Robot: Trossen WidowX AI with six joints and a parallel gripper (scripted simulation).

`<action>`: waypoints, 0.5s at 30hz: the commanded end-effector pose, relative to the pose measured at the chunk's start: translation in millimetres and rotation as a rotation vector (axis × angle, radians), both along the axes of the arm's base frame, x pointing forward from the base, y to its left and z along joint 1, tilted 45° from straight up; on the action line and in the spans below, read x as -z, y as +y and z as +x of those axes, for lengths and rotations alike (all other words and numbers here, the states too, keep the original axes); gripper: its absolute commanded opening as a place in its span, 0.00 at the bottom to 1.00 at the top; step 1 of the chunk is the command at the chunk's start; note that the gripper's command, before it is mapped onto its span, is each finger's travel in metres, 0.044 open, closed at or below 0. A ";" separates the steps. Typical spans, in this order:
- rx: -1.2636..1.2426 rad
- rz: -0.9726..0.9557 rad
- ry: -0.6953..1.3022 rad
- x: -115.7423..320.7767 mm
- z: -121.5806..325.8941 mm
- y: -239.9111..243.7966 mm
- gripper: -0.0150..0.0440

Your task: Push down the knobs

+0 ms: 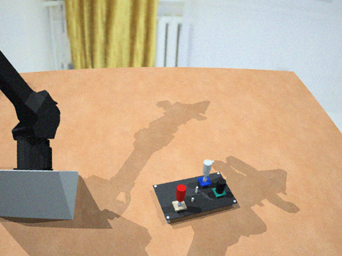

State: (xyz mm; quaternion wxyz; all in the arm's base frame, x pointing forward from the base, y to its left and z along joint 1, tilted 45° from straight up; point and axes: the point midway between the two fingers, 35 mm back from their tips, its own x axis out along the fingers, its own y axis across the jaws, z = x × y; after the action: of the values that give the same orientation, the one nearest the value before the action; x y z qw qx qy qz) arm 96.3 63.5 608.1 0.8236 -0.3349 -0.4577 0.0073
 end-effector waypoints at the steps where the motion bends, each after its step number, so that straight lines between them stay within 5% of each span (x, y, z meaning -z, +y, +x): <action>1: 0.020 -0.115 0.038 13.2 20.8 32.1 0.25; 15: 0.106 -0.417 0.261 82.1 104.2 93.1 0.25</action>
State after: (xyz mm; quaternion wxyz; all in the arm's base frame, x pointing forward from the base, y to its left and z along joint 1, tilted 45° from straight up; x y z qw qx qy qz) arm 179.7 144.3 545.0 0.7954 -0.4894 -0.3479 0.0826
